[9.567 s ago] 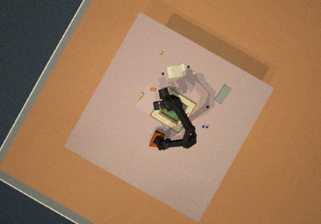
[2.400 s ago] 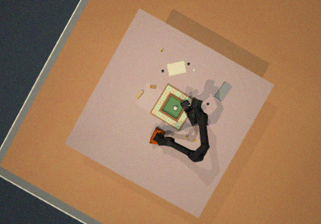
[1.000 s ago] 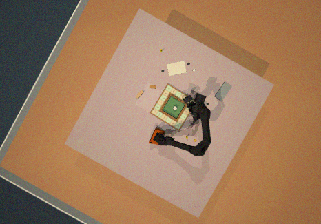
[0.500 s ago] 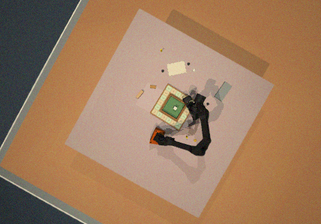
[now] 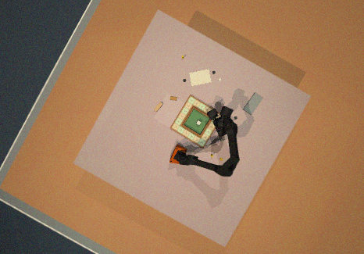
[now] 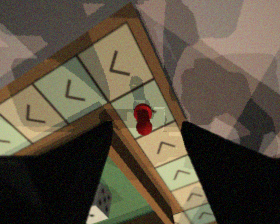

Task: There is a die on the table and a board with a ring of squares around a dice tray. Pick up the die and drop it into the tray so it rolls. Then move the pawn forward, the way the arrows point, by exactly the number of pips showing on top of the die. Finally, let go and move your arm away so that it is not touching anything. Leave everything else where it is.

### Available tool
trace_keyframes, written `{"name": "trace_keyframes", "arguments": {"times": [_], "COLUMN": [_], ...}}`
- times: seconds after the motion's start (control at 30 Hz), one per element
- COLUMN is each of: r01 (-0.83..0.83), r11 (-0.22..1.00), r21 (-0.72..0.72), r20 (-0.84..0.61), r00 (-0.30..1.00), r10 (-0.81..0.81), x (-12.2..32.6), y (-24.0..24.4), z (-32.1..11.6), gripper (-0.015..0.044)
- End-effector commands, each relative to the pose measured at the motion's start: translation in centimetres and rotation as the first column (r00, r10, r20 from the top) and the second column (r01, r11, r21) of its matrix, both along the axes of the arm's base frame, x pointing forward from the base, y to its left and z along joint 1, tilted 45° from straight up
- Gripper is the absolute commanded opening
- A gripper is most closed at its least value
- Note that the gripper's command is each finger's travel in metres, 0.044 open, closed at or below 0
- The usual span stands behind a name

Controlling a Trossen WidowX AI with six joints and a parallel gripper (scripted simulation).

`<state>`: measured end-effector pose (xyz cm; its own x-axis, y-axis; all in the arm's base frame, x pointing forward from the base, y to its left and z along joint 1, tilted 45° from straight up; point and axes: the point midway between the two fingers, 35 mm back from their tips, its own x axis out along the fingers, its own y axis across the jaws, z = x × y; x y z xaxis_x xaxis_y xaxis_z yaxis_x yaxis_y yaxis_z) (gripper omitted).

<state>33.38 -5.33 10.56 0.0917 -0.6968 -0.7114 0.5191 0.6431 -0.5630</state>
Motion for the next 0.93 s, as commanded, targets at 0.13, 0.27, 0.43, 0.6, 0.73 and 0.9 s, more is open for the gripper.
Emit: {"name": "trace_keyframes", "arguments": {"times": [0.13, 0.27, 0.43, 0.6, 0.73, 0.9], "r01": [-0.013, -0.091, -0.227, -0.342, -0.335, -0.335], "r11": [1.0, 0.995, 0.972, 0.939, 0.941, 0.941], "r21": [0.0, 0.026, 0.055, 0.044, 0.047, 0.047], "r20": [0.012, -0.054, -0.189, -0.32, -0.304, -0.304], "r00": [1.0, 0.994, 0.954, 0.885, 0.892, 0.892], "r10": [0.013, 0.092, 0.233, 0.338, 0.333, 0.333], "x": [-0.1, -2.4, -8.3, -14.9, -13.9, -13.9], "y": [2.9, 6.6, 12.2, 15.1, 15.0, 15.0], "z": [2.6, 1.5, -0.1, -0.9, -0.9, -0.9], "gripper": [0.044, 0.044, 0.044, 0.044, 0.044, 0.044]}}
